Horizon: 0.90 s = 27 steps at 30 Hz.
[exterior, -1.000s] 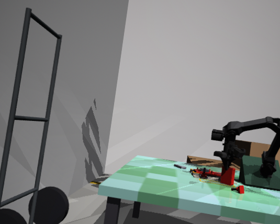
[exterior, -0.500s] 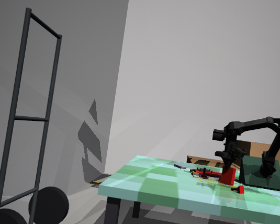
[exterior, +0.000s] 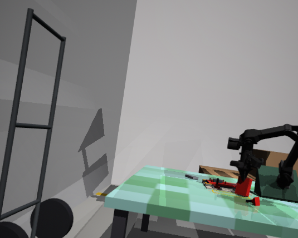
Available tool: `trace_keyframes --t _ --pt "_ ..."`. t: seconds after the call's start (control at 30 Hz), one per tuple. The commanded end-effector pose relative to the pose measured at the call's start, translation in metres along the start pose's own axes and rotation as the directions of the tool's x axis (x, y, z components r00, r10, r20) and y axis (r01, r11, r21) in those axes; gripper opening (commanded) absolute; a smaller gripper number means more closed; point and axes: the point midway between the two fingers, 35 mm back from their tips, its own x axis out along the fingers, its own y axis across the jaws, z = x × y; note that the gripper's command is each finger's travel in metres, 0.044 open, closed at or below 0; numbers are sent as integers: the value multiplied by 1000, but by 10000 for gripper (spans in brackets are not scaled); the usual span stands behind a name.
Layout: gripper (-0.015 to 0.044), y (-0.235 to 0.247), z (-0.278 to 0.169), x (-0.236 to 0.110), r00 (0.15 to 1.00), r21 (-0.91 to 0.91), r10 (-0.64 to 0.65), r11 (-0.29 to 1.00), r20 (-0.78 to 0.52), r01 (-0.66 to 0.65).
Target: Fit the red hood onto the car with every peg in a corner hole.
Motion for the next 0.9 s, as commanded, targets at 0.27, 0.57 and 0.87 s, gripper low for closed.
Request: trace_keyframes --t 0.27,0.57,0.87 --pt "0 10 0 0 1000 2 4 1000 -3 -4" --pt "0 16 0 0 1000 2 4 1000 -3 -4" --pt "0 23 1 0 1000 3 3 1000 -2 -3"
